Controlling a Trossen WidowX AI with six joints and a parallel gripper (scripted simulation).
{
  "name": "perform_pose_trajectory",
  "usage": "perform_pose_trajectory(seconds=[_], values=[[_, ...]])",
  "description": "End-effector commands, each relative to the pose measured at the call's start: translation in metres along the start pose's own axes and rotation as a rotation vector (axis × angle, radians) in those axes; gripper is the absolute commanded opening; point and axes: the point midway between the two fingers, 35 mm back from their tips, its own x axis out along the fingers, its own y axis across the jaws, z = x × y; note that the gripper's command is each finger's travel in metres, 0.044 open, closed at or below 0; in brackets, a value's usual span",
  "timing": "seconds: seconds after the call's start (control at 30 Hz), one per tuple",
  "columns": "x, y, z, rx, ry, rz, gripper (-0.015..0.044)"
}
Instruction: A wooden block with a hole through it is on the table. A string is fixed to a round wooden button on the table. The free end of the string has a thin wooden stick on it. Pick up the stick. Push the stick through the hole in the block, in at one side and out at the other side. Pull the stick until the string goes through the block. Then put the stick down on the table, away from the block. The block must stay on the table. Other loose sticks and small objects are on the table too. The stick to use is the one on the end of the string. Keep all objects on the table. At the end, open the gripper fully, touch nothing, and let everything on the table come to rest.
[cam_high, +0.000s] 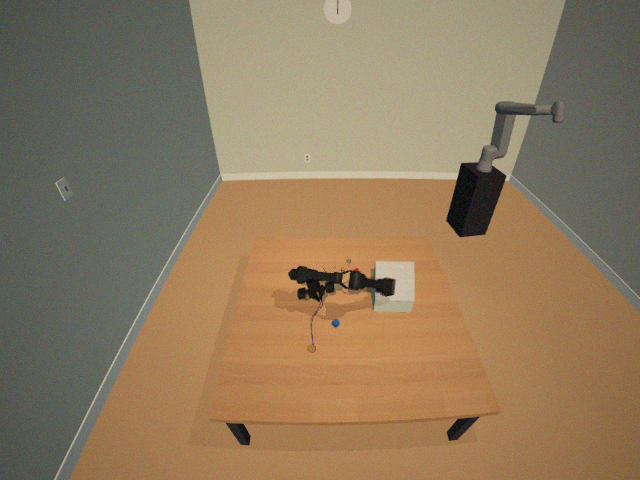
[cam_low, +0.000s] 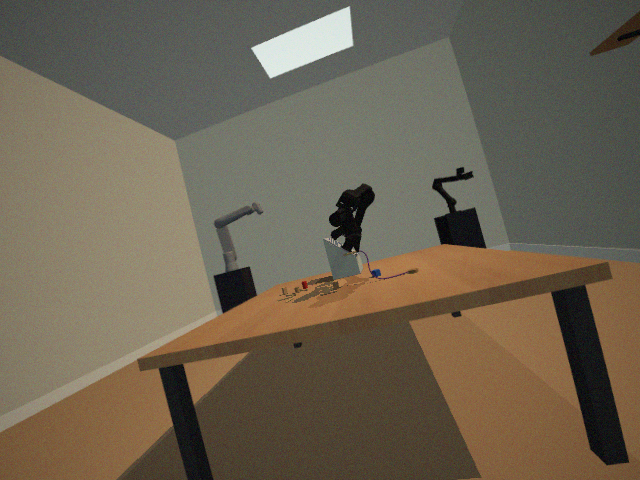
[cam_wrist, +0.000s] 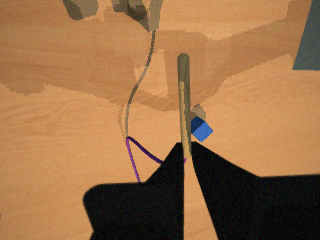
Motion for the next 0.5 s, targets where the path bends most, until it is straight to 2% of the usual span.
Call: perform_pose_trajectory(seconds=[0.0,0.47], values=[[-0.0012,0.0010,-0.0001,-0.129,0.004,0.005,0.0000],[-0.0015,0.0021,0.0003,-0.615,0.010,0.014,0.0000]])
